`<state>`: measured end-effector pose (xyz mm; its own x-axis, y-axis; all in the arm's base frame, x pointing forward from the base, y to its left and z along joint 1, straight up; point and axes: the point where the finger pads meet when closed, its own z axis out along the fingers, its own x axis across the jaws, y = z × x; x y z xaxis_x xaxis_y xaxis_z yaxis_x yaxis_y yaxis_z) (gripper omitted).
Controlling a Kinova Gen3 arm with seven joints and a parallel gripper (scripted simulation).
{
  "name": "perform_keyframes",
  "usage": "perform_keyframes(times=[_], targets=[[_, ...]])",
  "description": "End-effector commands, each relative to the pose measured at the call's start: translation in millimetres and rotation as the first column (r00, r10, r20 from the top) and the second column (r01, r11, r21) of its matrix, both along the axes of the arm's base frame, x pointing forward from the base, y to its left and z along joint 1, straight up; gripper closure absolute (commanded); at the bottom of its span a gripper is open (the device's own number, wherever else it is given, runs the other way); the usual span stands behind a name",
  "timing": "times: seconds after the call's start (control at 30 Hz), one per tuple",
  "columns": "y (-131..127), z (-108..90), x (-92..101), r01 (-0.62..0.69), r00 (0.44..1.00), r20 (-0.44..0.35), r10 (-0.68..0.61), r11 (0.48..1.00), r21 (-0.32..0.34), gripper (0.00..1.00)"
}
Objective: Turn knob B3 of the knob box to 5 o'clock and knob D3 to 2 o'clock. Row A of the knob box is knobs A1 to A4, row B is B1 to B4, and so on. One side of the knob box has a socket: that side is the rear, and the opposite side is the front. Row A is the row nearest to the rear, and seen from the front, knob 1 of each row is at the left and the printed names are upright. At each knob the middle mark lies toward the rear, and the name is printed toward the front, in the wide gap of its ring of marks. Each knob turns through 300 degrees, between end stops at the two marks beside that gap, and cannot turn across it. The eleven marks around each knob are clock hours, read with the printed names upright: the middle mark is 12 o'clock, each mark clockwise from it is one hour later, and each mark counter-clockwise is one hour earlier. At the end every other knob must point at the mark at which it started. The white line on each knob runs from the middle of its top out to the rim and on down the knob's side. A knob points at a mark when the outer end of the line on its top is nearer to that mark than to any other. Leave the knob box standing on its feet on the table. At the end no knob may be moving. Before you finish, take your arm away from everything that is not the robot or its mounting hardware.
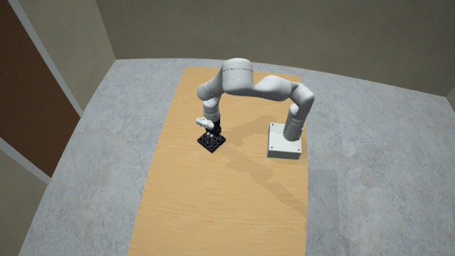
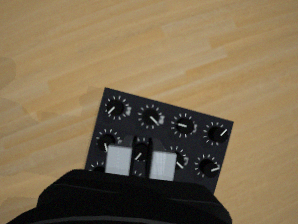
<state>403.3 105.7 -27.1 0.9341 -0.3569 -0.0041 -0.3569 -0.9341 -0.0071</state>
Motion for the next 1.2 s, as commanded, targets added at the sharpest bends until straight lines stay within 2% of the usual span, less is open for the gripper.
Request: perform_keyframes(times=[0.0,0.57,1.17], targets=[[0.7,0.1,-0.5,0.017,1.0,0.0,-0.017,1.0,-0.001,0.7],[0.7,0.1,-0.5,0.117,0.993,-0.001,-0.117,0.993,-0.001,0.7],[0.7,0.1,-0.5,0.14,0.99,-0.001,-0.14,0.99,-0.001,0.7]])
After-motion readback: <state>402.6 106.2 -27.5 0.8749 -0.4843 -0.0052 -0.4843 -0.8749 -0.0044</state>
